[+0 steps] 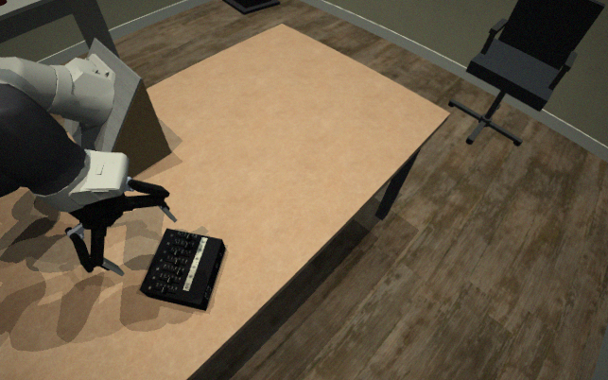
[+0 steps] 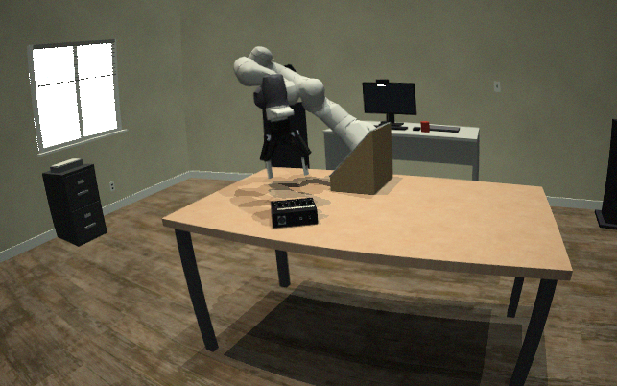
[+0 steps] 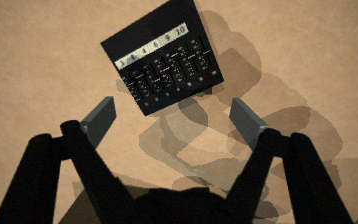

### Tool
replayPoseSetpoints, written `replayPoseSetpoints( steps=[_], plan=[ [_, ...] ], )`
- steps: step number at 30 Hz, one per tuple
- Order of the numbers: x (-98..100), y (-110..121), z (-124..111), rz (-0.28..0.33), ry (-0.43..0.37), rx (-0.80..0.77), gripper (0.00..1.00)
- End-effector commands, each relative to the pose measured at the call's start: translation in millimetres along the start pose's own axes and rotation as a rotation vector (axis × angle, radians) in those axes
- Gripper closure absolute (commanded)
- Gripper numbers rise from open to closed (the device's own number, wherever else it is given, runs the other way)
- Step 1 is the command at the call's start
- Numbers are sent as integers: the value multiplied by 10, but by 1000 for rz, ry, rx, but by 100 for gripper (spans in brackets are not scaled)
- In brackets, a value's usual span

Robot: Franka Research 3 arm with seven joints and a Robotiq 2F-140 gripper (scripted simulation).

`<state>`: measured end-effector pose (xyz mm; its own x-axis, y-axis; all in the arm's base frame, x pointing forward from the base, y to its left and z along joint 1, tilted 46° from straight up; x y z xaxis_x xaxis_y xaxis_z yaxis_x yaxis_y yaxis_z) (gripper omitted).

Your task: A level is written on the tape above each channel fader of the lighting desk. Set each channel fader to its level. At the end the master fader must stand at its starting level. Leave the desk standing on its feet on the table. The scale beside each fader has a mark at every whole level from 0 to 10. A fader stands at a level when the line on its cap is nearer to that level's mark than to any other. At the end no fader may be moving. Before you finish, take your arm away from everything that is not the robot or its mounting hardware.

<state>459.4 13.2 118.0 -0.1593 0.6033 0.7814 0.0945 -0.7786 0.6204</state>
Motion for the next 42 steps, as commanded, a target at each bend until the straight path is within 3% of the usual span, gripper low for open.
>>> replayPoseSetpoints(
  steps=[1,16,18,42],
  plan=[
    [15,-37,24,-27,5,-228,0],
    [245,-306,296,40,40,-654,0],
    [245,-306,296,40,40,-654,0],
    [230,-405,314,60,43,-1285,0]
  ],
)
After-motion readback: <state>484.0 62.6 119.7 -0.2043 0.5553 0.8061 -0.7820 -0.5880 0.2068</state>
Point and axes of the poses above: the point where the finger pads meet when closed, its own x axis back along the fingers, its own y axis across the jaws, z = x × y, the point moved 6 cm from there along x, back along the fingers, and after that the axes turned 9 degrees about -x, right-handed, at the moved point
